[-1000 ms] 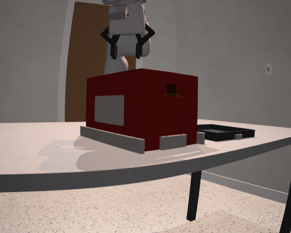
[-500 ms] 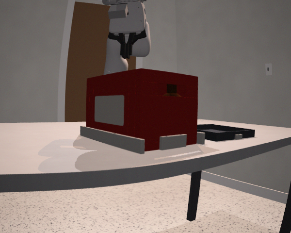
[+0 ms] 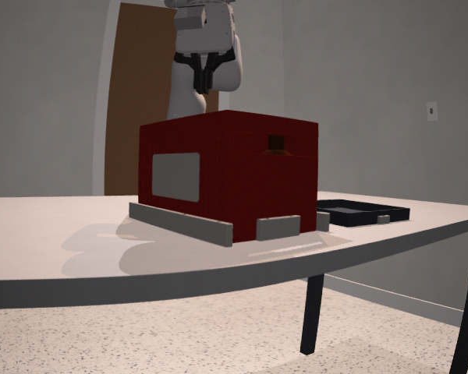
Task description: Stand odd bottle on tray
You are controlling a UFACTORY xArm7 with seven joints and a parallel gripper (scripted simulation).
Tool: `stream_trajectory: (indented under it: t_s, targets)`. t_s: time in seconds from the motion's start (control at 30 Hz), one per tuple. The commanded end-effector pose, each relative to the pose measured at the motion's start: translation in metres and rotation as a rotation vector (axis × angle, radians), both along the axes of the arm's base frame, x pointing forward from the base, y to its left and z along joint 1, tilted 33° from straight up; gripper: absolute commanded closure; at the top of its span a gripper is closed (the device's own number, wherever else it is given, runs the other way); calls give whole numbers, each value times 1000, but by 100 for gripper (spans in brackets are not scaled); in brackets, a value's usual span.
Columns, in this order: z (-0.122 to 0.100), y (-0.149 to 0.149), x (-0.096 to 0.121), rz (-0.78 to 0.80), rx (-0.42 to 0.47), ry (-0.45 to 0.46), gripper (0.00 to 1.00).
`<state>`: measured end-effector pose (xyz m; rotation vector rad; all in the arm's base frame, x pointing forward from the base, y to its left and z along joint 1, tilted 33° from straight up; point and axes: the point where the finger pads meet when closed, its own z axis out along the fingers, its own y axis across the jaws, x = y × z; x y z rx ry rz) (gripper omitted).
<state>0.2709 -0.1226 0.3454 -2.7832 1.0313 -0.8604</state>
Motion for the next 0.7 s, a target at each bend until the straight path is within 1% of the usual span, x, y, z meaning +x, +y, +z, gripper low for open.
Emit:
stream_trajectory:
  t_s: [0.0,0.27,0.3,0.33,0.4,0.47,0.67]
  targets:
    - [2,0,0,0,-2,-3,100]
    - [2,1,0,0,-1,-4,100]
    - [1,7,0,2,-1,-4,100]
    - [-1,21,0,5,1,-5,100]
    - [-1,21,0,5,1,-5,100]
    - [-7,53,-2,8,2,-4,100]
    - [-18,86,-8,1,-1,-3,100]
